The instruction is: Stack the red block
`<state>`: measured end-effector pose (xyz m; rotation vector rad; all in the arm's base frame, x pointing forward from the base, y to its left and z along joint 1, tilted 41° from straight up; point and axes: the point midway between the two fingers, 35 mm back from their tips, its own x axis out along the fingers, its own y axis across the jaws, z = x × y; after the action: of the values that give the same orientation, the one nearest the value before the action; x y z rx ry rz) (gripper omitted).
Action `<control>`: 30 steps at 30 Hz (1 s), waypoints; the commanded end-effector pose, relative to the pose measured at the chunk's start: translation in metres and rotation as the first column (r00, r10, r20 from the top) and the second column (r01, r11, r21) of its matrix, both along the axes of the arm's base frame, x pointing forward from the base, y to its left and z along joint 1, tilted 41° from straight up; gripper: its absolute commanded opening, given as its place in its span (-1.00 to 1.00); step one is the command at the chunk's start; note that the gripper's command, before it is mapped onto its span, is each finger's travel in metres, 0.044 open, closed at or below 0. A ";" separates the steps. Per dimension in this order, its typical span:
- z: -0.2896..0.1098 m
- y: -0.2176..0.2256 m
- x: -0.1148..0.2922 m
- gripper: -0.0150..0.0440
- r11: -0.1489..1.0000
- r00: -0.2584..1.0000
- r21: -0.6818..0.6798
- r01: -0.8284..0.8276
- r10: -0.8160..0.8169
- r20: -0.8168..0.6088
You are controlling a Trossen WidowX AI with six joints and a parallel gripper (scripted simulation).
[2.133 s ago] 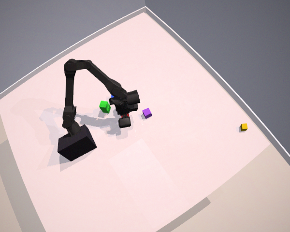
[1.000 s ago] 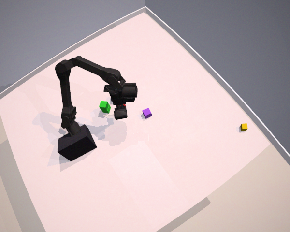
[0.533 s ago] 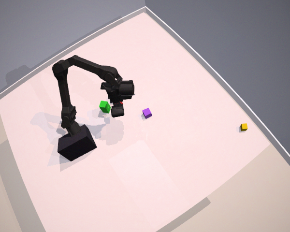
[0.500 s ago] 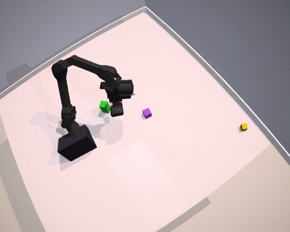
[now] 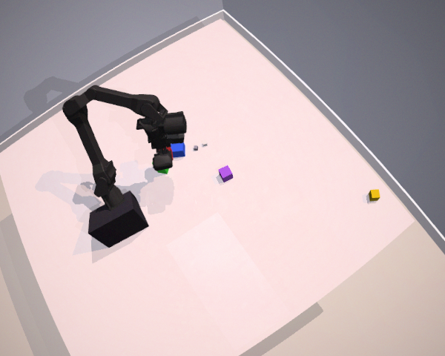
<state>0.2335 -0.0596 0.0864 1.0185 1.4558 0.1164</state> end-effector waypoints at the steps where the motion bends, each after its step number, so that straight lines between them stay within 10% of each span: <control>1: 0.007 0.012 -0.007 -0.49 1.000 1.000 0.003 0.002 -0.002 0.000; 30: -0.012 0.060 -0.017 -0.49 1.000 1.000 0.006 0.003 -0.003 -0.003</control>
<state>0.2158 -0.0019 0.0748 1.0201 1.4605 0.1163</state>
